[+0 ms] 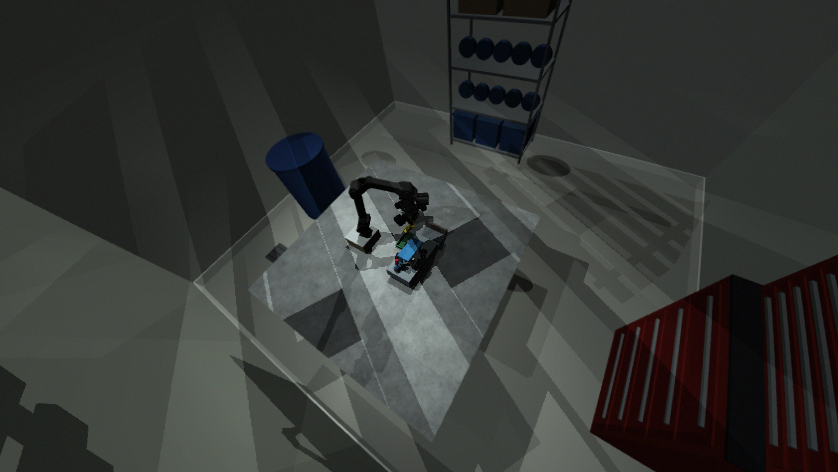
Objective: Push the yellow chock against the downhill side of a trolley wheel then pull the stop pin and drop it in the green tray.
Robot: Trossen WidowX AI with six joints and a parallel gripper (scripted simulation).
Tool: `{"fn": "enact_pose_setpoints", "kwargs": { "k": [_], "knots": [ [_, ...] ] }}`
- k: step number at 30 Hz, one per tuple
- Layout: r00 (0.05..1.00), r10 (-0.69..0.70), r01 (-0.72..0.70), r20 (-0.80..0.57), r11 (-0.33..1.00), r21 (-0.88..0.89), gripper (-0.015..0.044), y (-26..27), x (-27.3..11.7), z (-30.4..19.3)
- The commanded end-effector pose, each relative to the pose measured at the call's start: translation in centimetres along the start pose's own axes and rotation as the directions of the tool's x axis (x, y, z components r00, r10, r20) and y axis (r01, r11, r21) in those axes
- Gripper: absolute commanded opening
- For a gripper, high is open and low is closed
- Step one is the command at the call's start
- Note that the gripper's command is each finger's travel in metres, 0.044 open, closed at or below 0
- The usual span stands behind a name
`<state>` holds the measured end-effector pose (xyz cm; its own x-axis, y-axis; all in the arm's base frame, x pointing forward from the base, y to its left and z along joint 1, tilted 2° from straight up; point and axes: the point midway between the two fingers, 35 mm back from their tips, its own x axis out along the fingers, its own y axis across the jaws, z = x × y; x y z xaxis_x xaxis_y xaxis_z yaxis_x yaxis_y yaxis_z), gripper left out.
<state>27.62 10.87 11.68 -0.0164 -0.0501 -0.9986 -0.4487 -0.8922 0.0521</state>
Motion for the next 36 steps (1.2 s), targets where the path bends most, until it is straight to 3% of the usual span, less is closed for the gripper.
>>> {"fn": "enact_pose_setpoints", "kwargs": {
  "k": [1,7,27,36],
  "knots": [
    [1.000,0.012,-0.013,-0.008,0.988,-0.156,0.0000,0.0,0.0,0.0],
    [1.000,0.021,-0.024,-0.013,0.951,-0.309,0.0000,-0.1,-0.1,0.0],
    [1.000,0.020,-0.024,-0.016,0.951,-0.309,0.0000,-1.3,0.6,-2.7],
    [1.000,0.020,-0.024,-0.016,0.951,-0.309,0.0000,-1.3,2.8,-2.6]
  ]
}}
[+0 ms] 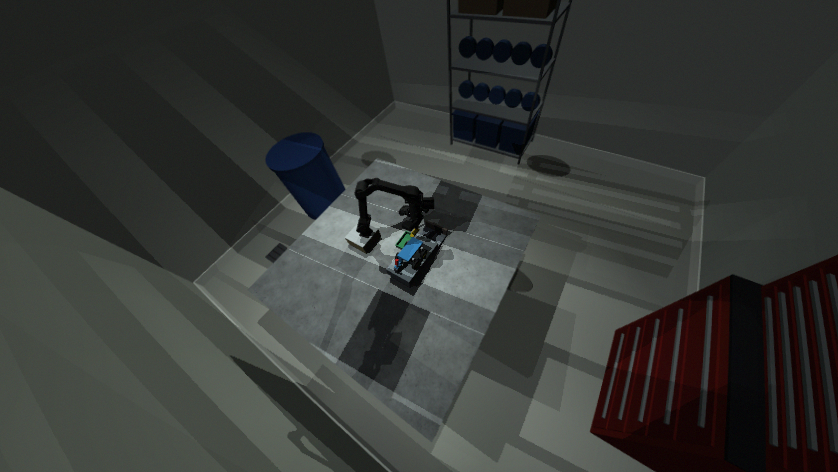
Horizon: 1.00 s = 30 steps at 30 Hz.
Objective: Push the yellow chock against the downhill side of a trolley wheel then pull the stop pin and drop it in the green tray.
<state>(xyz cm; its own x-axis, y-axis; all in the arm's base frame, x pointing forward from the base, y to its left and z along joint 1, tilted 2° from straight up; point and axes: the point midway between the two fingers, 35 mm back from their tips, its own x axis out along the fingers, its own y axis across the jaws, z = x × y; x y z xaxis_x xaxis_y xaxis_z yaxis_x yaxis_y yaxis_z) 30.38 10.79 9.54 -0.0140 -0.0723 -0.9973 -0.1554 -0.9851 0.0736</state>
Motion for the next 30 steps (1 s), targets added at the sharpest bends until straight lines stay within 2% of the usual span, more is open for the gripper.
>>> {"fn": "enact_pose_setpoints", "kwargs": {
  "k": [1,16,30],
  "knots": [
    [1.000,0.002,-0.002,-0.003,1.000,-0.005,0.0000,0.0,1.0,-0.1],
    [1.000,0.003,-0.003,-0.003,1.000,-0.005,0.0000,0.1,4.8,-0.2],
    [1.000,0.004,-0.004,-0.003,1.000,-0.005,0.0000,1.1,4.8,0.0]
  ]
}}
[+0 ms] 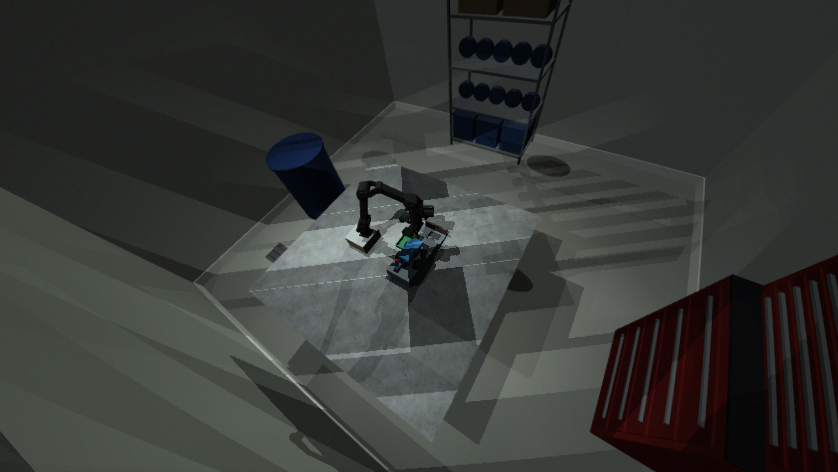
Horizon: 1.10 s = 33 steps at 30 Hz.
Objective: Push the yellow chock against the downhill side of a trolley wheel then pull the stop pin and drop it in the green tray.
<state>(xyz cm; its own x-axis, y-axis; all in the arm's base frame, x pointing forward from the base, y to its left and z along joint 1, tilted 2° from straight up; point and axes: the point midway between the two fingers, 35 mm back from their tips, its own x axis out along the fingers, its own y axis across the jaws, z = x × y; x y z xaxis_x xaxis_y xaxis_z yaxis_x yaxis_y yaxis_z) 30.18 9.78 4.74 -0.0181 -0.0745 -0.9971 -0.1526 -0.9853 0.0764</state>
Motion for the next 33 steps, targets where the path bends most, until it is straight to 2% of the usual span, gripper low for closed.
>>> {"fn": "enact_pose_setpoints", "kwargs": {
  "k": [1,33],
  "knots": [
    [1.000,0.001,-0.001,-0.007,1.000,-0.002,0.0000,0.5,-0.1,0.0],
    [1.000,0.003,-0.003,-0.006,1.000,-0.002,0.0000,3.1,0.0,0.3]
  ]
}}
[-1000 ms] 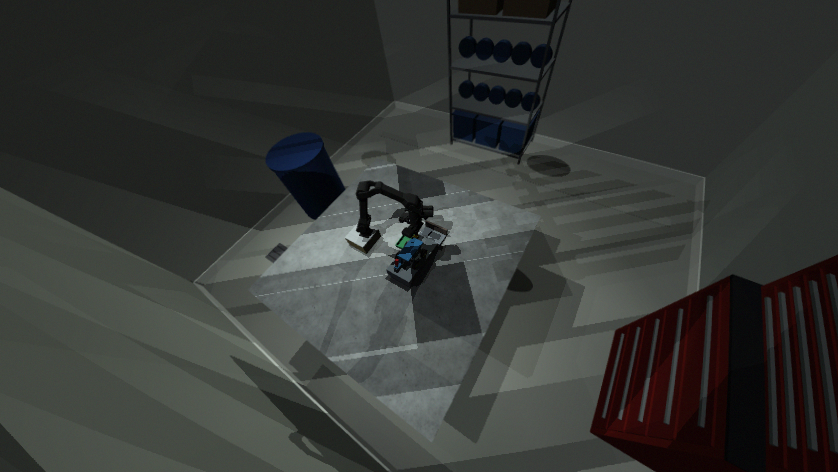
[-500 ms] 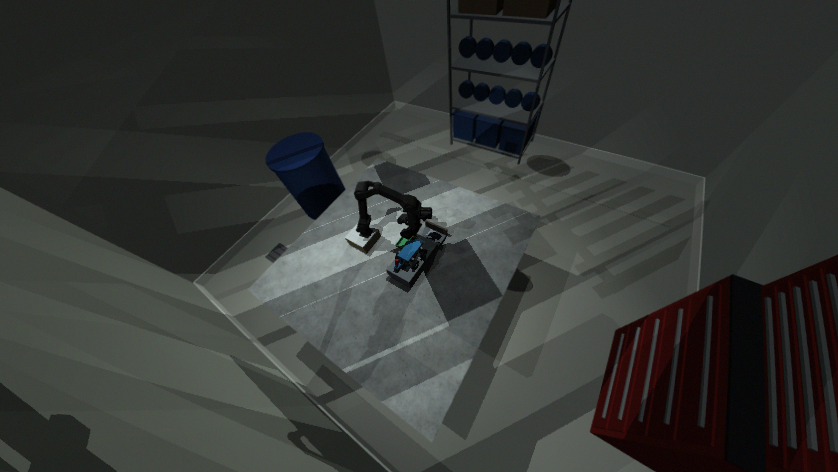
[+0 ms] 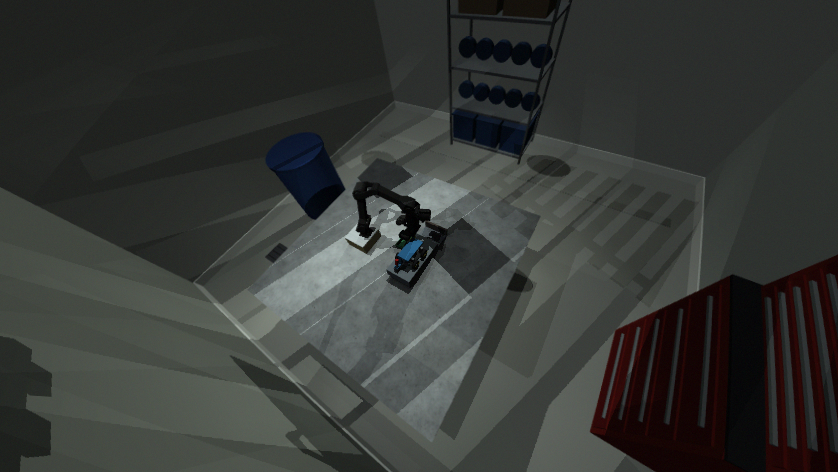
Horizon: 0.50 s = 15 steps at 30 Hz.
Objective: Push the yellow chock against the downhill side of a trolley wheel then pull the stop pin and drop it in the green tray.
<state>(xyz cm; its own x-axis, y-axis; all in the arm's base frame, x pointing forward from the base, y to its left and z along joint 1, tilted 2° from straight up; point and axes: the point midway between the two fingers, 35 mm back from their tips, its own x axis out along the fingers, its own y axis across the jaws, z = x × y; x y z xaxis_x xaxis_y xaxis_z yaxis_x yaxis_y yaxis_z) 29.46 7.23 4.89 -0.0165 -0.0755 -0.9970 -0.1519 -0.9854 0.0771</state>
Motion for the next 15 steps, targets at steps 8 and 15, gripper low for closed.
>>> {"fn": "enact_pose_setpoints", "kwargs": {
  "k": [8,15],
  "knots": [
    [1.000,0.003,-0.003,-0.005,1.000,-0.002,0.0000,1.08,-0.07,-0.03],
    [1.000,-0.005,0.005,0.000,1.000,-0.002,0.0000,0.50,-0.02,0.05]
  ]
}}
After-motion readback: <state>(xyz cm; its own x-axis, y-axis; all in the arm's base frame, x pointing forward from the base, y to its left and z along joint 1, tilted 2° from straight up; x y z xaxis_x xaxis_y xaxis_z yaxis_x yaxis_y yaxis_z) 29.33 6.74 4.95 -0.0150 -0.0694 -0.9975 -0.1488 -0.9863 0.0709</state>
